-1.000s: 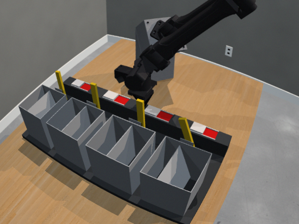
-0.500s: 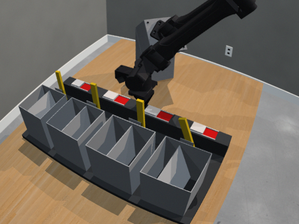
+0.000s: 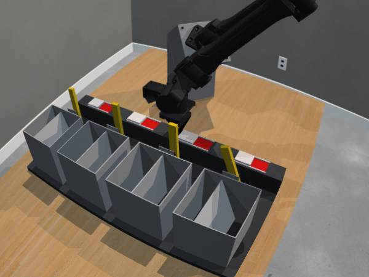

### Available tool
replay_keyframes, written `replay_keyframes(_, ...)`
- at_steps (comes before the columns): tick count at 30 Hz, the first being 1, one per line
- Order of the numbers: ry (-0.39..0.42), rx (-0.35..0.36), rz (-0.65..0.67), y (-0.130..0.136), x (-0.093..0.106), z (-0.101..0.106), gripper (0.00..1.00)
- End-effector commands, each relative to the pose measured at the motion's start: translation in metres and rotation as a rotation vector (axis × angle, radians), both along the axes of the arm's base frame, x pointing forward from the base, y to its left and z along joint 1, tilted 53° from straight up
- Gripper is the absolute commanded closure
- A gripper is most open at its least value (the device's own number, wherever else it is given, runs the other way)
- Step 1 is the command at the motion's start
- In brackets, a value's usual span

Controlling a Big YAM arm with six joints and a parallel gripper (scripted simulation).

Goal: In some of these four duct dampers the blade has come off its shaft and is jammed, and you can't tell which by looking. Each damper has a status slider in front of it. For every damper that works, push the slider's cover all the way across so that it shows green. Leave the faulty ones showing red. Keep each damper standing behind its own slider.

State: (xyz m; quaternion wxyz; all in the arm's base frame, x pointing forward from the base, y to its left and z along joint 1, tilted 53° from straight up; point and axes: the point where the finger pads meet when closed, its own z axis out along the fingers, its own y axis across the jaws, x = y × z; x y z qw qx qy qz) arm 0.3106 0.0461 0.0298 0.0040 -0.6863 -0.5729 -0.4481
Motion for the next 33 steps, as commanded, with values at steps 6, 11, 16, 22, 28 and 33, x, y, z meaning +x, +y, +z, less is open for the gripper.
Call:
replay_keyframes(6,0.001,0.007,0.007,0.007,-0.003,0.004,1.0)
replay_keyframes(11,0.001,0.006,0.007,0.009,-0.003,0.006,1.0)
replay_keyframes(16,-0.005,0.006,0.008,0.01,-0.002,0.008,1.0)
replay_keyframes(22,0.003,0.007,0.007,0.013,-0.004,0.008,1.0)
replay_keyframes(28,0.003,0.007,0.007,0.015,-0.004,0.011,1.0)
replay_keyframes(33,-0.004,0.006,0.007,0.017,-0.003,0.013,1.0)
